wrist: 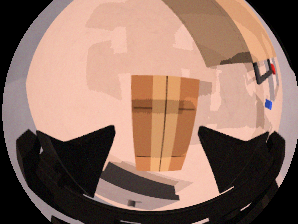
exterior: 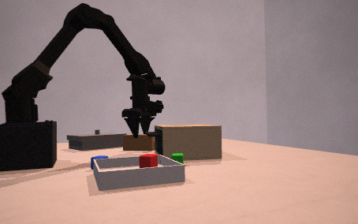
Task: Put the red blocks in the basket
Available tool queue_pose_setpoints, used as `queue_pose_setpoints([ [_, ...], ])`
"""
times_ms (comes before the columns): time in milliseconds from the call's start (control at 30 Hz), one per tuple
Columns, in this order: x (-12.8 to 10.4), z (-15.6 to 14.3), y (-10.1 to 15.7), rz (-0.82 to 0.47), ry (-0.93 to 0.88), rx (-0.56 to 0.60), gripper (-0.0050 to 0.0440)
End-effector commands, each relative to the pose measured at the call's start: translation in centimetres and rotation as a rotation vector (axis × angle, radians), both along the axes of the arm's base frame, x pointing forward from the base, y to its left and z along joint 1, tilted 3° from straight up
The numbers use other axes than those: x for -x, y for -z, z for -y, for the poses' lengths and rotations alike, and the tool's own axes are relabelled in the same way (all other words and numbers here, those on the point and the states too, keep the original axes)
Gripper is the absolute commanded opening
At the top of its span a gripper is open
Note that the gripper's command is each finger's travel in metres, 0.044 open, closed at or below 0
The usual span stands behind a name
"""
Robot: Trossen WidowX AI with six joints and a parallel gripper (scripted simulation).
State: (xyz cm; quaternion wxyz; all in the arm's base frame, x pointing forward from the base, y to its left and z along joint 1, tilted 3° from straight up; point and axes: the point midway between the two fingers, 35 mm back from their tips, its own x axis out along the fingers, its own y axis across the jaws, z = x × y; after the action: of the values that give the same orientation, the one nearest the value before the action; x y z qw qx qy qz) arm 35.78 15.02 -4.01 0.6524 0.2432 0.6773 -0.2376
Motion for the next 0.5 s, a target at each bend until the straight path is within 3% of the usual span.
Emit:
queue_pose_setpoints([
  [0, 0.4, 0.2, 1.6, -0.019, 0.003, 0.007, 0.0440],
  [167, 0.5, 0.2, 2.9, -0.019, 0.003, 0.007, 0.0440],
  [467, 0.5, 0.2, 2.9, -0.019, 0.003, 0.007, 0.0440],
])
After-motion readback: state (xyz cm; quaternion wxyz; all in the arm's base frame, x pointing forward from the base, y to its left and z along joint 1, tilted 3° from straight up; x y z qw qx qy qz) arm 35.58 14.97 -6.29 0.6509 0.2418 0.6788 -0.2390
